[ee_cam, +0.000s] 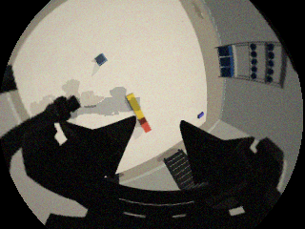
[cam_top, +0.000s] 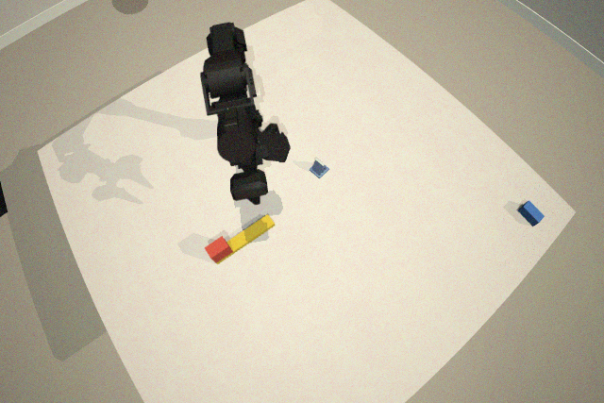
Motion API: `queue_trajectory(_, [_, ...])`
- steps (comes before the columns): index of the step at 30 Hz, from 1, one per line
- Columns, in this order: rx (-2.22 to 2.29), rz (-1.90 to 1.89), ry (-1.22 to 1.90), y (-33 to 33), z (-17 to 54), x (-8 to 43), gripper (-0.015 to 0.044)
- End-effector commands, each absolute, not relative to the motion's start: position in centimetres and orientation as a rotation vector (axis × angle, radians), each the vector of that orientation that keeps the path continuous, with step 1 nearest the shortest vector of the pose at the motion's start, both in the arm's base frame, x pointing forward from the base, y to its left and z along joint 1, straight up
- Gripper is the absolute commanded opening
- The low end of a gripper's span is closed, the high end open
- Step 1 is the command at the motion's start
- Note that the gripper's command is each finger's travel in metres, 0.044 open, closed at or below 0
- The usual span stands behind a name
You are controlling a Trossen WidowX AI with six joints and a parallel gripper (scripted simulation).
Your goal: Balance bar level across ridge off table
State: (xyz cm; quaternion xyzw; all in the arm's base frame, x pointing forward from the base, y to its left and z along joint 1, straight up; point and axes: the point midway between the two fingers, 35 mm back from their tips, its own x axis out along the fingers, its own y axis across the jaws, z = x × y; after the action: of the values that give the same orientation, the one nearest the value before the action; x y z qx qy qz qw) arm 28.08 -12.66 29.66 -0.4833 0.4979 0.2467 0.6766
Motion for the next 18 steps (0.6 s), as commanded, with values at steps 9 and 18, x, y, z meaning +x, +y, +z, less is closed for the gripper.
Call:
queue_trajectory(9, [-1.190, 0.889, 1.221, -17.5, 22.6, 28.3, 0.0315])
queue_trajectory(18, [-1.218, 1.154, 1.216, -20.4, 17.6, 27.3, 0.0315])
